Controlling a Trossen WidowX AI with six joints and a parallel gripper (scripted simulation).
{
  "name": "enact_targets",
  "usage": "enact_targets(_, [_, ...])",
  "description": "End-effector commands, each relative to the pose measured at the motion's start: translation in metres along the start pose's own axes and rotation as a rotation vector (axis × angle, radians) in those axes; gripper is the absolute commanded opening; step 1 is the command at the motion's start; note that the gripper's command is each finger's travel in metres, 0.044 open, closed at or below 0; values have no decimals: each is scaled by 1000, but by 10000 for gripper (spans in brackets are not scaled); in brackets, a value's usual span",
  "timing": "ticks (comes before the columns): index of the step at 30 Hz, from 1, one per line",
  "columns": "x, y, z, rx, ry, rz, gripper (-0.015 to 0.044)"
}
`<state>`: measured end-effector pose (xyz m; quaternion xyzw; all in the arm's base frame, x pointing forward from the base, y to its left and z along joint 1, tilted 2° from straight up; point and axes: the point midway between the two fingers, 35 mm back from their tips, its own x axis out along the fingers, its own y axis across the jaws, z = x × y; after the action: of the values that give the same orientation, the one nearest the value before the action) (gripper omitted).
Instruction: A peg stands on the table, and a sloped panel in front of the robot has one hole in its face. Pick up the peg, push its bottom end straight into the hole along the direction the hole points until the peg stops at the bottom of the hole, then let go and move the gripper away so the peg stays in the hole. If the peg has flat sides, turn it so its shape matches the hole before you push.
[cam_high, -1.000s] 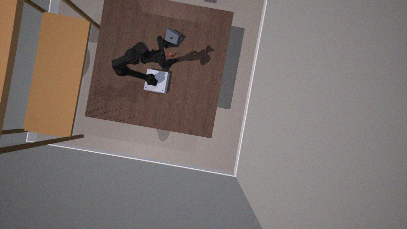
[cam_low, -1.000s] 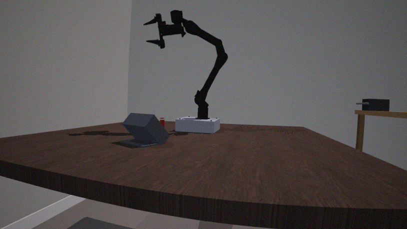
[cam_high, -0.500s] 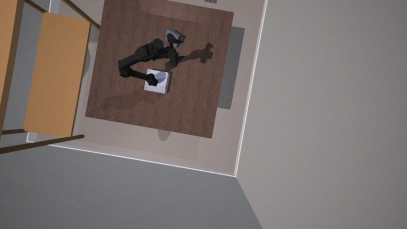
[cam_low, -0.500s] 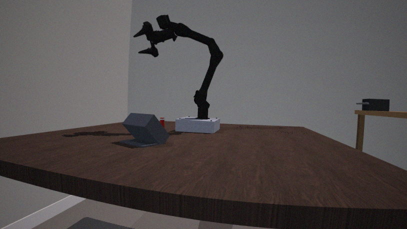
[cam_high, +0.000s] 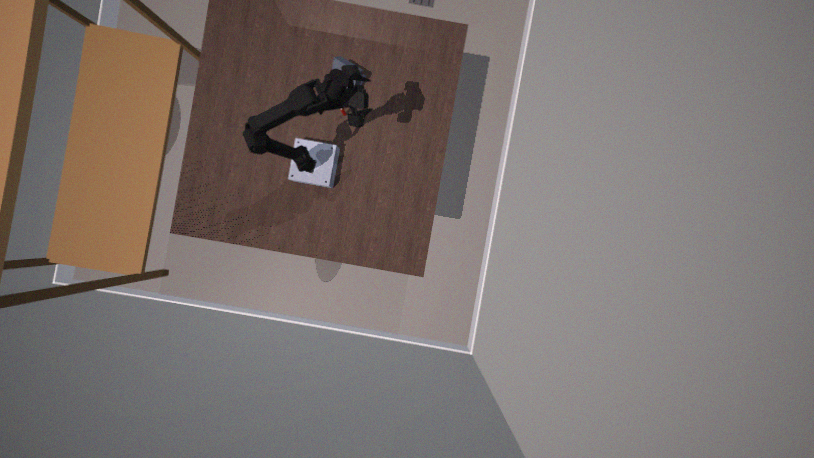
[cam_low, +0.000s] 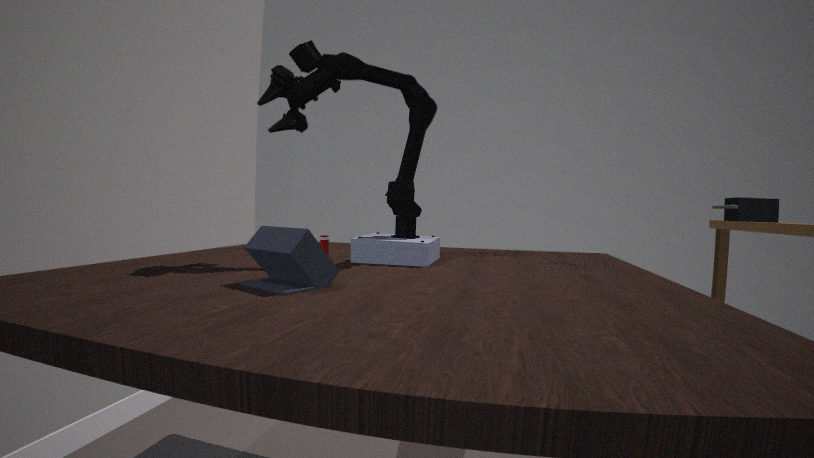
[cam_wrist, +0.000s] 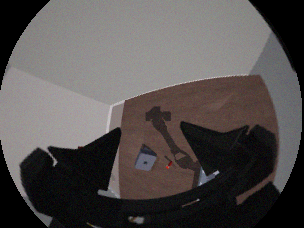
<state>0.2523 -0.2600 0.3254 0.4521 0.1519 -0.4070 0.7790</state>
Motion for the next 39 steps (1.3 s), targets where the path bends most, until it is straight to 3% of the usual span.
enact_targets(1, [8, -1, -10, -54, 29, -17, 440])
enact_targets(21, [76, -7, -127, -458, 412, -116, 440])
enact_targets(39, [95, -29, -233, -845, 740, -164, 440])
